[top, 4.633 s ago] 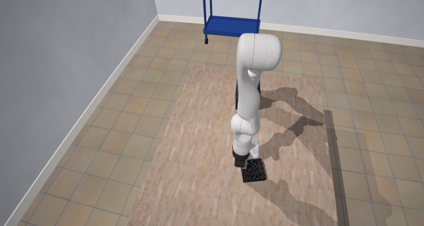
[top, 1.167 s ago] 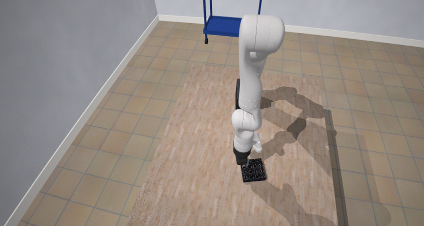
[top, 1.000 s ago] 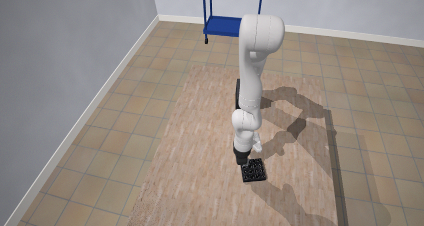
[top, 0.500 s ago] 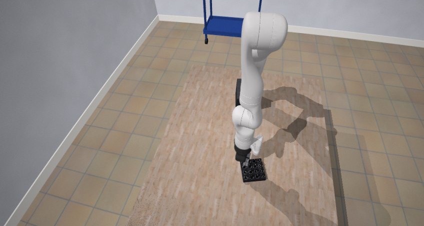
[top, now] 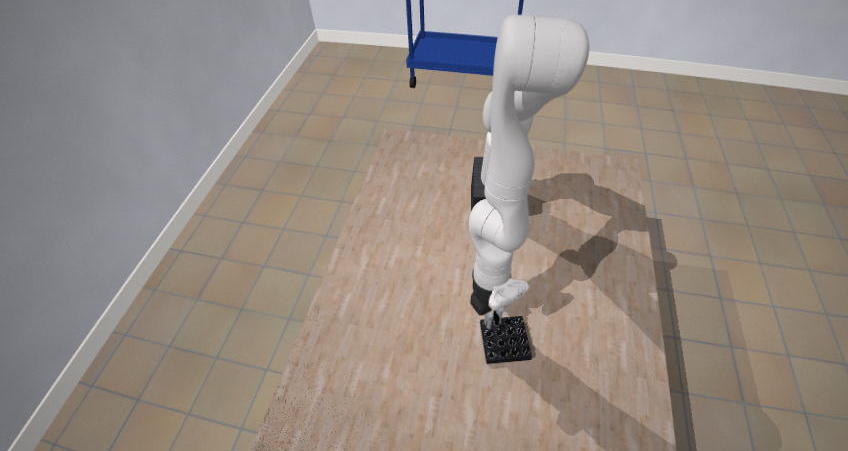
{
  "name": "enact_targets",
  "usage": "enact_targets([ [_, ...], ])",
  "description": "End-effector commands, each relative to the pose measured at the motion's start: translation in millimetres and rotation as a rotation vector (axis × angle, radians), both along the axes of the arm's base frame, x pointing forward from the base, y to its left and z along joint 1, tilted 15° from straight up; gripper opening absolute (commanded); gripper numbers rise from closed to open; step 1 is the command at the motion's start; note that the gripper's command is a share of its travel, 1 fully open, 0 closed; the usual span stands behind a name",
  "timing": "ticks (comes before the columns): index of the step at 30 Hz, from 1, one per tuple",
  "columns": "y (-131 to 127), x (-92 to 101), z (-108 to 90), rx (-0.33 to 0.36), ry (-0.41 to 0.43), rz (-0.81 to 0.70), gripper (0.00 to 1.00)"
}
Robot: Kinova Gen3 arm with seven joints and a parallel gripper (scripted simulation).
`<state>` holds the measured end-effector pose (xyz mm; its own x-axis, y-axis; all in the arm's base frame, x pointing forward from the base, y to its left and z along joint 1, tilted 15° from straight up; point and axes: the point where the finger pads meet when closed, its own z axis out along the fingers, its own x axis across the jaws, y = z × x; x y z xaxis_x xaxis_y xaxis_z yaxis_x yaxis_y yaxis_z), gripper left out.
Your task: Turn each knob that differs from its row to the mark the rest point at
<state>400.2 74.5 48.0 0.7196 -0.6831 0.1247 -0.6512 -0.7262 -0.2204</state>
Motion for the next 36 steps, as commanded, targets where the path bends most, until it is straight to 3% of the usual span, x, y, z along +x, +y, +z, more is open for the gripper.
enact_targets([
  [1, 0.8, -1.5, 3.7, 0.026, 0.006, -0.154, 0.46],
  [4, -0.9, -2.0, 4.8, 0.059, 0.013, -0.282, 0.46],
  [14, -3.9, -3.2, 5.7, 0.105, 0.024, -0.463, 0.46],
  [36, -4.2, -3.3, 5.8, 0.109, 0.024, -0.479, 0.46],
])
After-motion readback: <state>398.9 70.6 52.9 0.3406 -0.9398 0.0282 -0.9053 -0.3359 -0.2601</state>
